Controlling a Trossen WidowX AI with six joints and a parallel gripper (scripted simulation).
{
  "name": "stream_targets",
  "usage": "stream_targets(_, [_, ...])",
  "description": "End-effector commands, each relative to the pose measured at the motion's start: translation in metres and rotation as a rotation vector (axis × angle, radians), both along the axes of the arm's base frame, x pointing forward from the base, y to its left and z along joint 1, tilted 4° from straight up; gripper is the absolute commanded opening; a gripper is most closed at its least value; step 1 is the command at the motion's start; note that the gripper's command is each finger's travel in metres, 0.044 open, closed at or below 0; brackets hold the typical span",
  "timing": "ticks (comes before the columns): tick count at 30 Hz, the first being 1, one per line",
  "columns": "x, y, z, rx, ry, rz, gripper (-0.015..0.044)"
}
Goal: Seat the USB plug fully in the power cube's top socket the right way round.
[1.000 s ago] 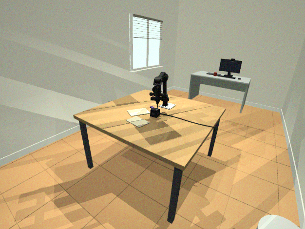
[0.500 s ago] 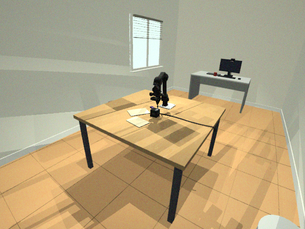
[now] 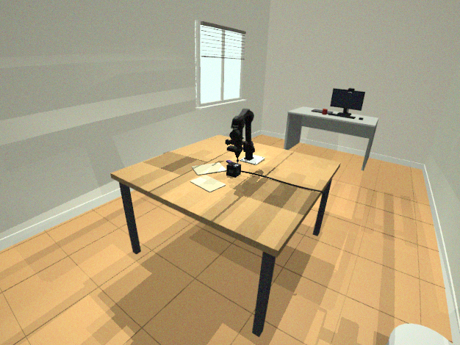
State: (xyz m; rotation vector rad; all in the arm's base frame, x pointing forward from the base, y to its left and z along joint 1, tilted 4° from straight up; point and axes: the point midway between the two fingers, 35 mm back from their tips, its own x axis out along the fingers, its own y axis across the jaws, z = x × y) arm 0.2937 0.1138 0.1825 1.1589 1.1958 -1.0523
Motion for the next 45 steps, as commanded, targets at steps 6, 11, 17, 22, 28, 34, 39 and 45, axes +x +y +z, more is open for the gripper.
stream_targets(6, [0.0010,-0.0013,-0.0013,-0.010,-0.004,0.007,0.0000])
stream_targets(11, [0.0011,-0.0016,-0.0019,-0.013,-0.005,0.009,0.0000])
stream_targets(17, [0.0013,-0.0021,-0.0026,-0.016,-0.005,0.011,0.0000])
stream_targets(22, [0.0014,-0.0024,-0.0031,-0.019,-0.006,0.013,0.0000])
stream_targets(28, [0.0015,-0.0029,-0.0038,-0.022,-0.006,0.015,0.0000])
stream_targets(34, [0.0017,-0.0033,-0.0045,-0.025,-0.007,0.017,0.0000])
stream_targets(39, [0.0018,-0.0036,-0.0051,-0.028,-0.007,0.018,0.0000])
stream_targets(45, [0.0020,-0.0041,-0.0058,-0.031,-0.008,0.020,0.0000])
